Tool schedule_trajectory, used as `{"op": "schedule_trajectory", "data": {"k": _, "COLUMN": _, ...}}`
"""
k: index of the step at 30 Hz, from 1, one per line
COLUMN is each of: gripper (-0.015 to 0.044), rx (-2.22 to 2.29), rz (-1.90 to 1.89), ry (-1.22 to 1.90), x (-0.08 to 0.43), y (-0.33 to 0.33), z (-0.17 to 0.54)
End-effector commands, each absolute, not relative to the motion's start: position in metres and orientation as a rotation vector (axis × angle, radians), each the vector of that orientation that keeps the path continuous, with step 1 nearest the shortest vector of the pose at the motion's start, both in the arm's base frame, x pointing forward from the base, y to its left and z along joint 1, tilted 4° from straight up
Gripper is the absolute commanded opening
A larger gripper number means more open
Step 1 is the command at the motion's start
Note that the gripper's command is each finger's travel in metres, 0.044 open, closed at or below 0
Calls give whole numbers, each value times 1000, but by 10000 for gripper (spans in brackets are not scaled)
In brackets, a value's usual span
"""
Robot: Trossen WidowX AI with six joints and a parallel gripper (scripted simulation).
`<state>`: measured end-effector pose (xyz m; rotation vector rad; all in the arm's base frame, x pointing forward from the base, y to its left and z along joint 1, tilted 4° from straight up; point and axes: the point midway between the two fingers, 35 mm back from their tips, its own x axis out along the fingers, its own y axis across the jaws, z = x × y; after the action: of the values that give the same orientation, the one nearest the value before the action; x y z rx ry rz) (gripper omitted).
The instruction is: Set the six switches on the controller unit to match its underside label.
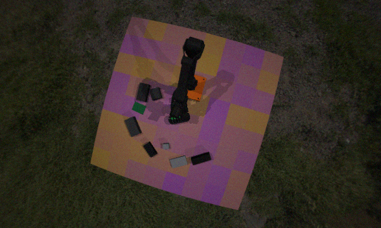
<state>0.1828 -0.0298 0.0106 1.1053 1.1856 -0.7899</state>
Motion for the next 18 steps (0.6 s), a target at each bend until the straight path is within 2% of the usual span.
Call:
{"op": "schedule_trajectory", "data": {"k": 1, "gripper": 0, "rx": 1110, "rz": -791, "ry": 1185, "x": 185, "y": -29, "z": 11}}
{"op": "schedule_trajectory", "data": {"k": 18, "gripper": 0, "rx": 1110, "rz": -791, "ry": 1184, "x": 192, "y": -27, "z": 10}}
